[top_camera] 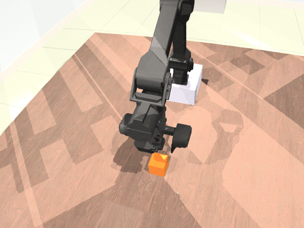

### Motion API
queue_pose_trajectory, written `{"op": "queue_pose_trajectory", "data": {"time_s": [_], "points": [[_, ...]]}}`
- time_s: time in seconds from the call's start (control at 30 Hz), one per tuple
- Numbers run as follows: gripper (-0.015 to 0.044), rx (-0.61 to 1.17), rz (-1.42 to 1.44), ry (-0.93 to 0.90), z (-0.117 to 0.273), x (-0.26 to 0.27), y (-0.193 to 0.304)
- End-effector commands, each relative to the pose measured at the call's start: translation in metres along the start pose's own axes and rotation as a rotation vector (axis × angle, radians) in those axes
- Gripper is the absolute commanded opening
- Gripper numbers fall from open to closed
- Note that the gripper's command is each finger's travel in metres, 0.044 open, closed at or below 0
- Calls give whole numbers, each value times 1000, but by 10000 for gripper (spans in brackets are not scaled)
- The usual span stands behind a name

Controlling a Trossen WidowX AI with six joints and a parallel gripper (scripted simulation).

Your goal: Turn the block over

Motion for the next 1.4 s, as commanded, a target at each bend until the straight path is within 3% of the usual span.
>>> {"op": "queue_pose_trajectory", "data": {"time_s": [0.0, 0.1, 0.3, 1.2, 1.37], "points": [[440, 24, 3, -6, -2, 0, -1], [440, 25, 3, -6, -31, 1, 0], [440, 25, 3, -6, -47, 1, 1], [440, 25, 3, -6, -86, 1, 2], [309, 25, 3, -6, -86, 1, 2]]}}
Point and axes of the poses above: the point midway between the two fingers, 35 mm back from their tips, its own z axis back along the fingers, its own x axis across the jaws, y = z × x, the point moved 6 cm from there along z, back along the fingers, and after that the axes turned 1 degree about -z, right-handed, at the moved point
